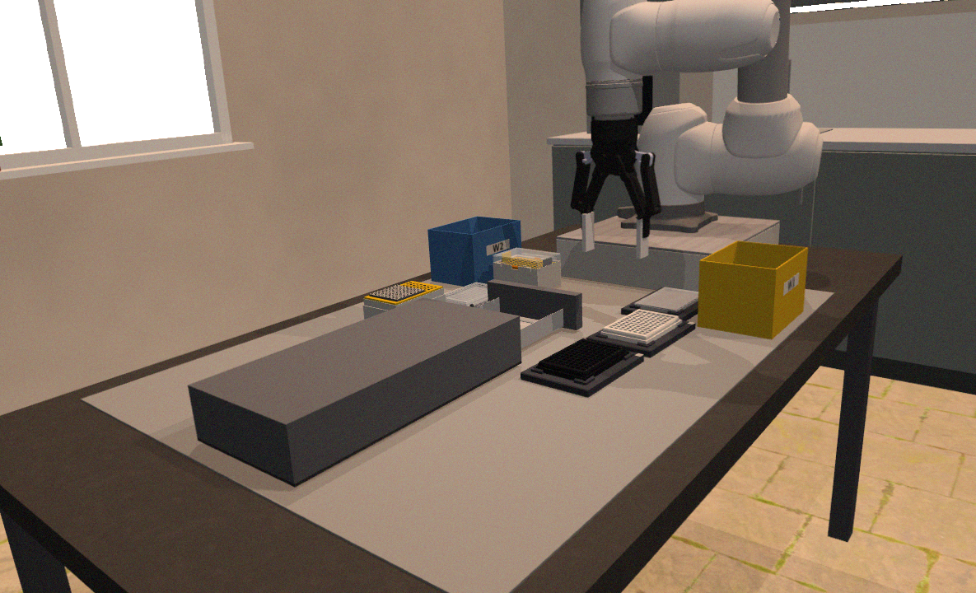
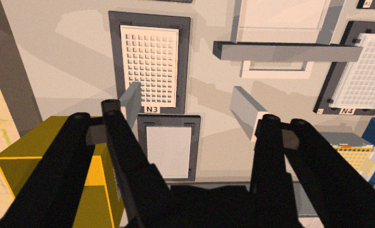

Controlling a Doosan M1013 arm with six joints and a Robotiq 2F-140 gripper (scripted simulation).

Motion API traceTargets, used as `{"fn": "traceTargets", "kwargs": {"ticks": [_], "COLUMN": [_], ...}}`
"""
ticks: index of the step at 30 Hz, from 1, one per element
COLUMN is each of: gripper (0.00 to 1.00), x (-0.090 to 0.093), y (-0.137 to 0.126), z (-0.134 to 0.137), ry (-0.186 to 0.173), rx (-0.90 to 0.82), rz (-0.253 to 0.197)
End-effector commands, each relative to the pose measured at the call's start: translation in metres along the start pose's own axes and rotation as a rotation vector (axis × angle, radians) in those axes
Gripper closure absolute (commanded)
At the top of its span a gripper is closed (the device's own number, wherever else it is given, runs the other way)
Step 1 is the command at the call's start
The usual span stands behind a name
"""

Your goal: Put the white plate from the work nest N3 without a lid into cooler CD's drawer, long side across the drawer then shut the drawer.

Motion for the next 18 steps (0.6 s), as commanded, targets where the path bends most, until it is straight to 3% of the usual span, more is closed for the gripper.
{"fn": "traceTargets", "kwargs": {"ticks": [1, 12, 18], "gripper": [0.34, 0.34, 0.34], "x": [0.000, -0.002, -0.002], "y": [0.000, -0.001, -0.001], "z": [-0.009, -0.053, -0.053], "ry": [0.000, 0.000, 0.000], "rx": [0.000, 0.000, 0.000], "rz": [0.000, 0.000, 0.000]}}
Point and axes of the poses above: the point where the finger pads meet when closed, its own x axis out along the fingers, its own z axis across the jaws, y = z × x, the point moved 7 cm from there along -x, back along the fingers, and after that the axes turned 1 degree about -x, right-handed, at the moved point
